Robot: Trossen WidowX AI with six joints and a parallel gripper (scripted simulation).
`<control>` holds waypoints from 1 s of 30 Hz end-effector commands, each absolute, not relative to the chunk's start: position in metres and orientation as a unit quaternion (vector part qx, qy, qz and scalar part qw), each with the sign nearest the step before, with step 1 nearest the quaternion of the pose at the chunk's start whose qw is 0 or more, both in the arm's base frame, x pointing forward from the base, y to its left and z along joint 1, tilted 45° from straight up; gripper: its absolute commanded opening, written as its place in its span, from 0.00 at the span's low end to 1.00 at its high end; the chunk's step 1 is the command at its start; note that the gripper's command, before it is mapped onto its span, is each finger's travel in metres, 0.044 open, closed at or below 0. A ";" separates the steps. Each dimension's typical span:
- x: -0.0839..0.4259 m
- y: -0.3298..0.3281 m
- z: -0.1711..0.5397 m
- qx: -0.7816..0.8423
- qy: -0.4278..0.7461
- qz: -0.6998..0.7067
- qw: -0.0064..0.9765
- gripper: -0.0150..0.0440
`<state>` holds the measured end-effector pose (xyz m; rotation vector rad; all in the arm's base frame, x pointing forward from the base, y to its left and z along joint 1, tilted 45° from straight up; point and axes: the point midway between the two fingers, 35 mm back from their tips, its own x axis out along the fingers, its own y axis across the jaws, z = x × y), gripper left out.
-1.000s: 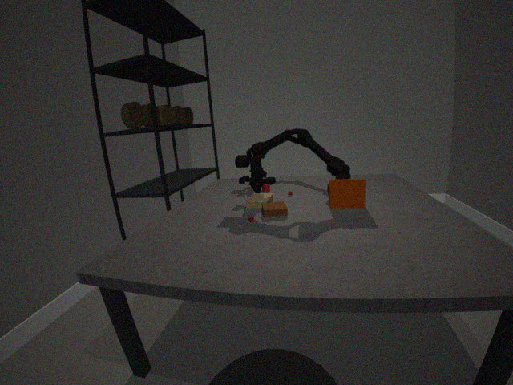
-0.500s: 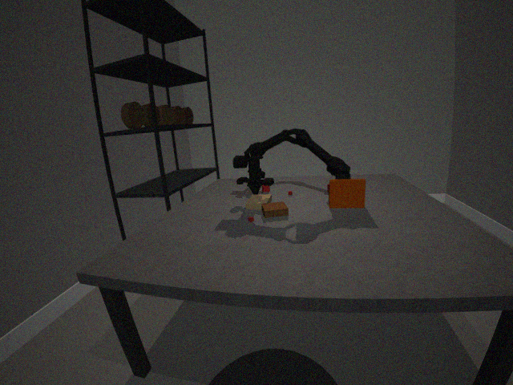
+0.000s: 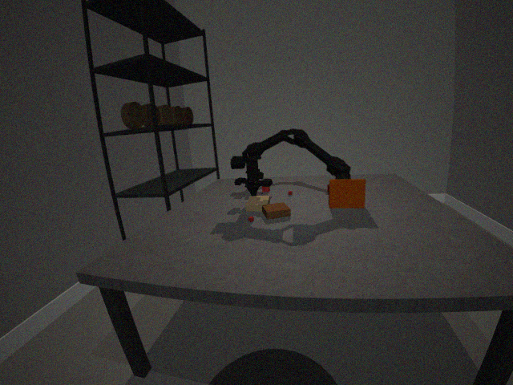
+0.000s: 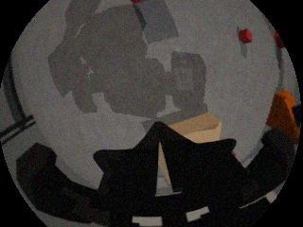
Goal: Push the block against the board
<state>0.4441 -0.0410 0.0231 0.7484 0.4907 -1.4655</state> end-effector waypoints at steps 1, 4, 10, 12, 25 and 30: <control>0.441 -0.035 0.009 0.326 0.227 -0.649 0.649 0.25; 0.442 -0.034 0.008 0.326 0.227 -0.649 0.649 0.25; 0.442 -0.040 0.014 0.326 0.226 -0.649 0.649 0.25; 0.442 -0.043 0.016 0.326 0.226 -0.649 0.649 0.25; 0.441 -0.058 0.031 0.325 0.226 -0.650 0.649 0.25; 0.441 -0.064 0.037 0.325 0.225 -0.650 0.649 0.25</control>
